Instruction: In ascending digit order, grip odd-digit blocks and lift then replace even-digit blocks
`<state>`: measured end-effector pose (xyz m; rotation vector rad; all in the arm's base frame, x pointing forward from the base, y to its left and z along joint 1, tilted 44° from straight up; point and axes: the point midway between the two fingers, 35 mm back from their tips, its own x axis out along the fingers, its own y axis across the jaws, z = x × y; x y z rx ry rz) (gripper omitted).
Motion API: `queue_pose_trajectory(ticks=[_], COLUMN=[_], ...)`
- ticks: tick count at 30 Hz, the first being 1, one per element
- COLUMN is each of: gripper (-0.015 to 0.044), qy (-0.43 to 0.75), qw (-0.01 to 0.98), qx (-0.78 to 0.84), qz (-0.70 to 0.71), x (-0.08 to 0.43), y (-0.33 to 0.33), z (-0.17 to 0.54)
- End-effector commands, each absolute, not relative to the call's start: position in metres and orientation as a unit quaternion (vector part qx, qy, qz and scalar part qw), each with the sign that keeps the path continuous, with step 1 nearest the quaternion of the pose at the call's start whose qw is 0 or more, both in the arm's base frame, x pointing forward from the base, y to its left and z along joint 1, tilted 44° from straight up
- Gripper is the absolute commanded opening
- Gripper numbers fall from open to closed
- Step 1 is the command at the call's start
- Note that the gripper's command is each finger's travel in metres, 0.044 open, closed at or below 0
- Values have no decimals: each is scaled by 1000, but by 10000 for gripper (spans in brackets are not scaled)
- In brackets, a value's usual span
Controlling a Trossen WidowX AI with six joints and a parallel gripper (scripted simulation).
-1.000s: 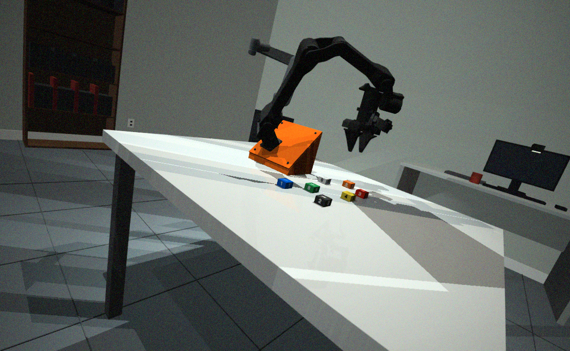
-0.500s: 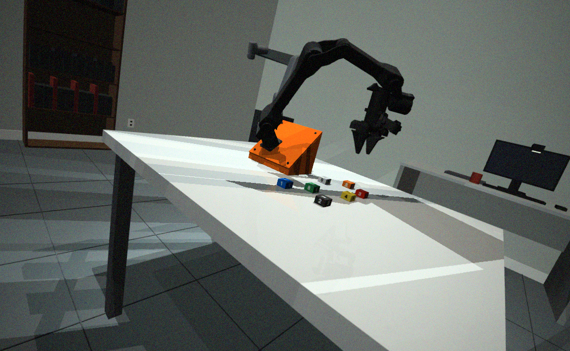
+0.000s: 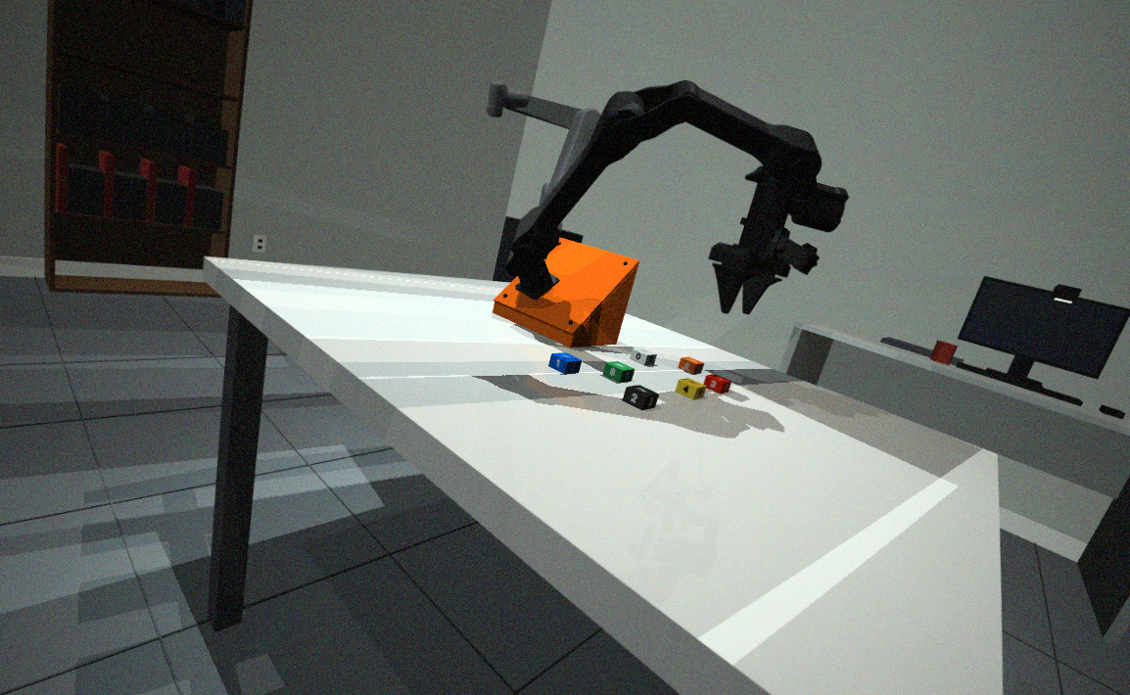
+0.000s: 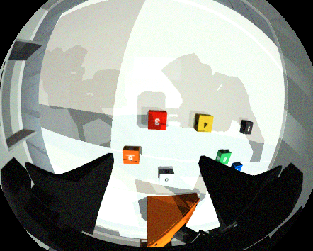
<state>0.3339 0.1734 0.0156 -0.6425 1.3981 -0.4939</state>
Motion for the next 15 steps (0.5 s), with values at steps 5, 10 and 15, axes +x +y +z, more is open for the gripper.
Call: queue_pose_trajectory(ticks=[5, 10, 15], gripper=[400, 400, 400], qy=[626, 626, 626], qw=[688, 688, 688], qx=[-293, -293, -294], qz=[-221, -221, -221], x=[335, 335, 341], y=[172, 172, 133], z=[14, 14, 53])
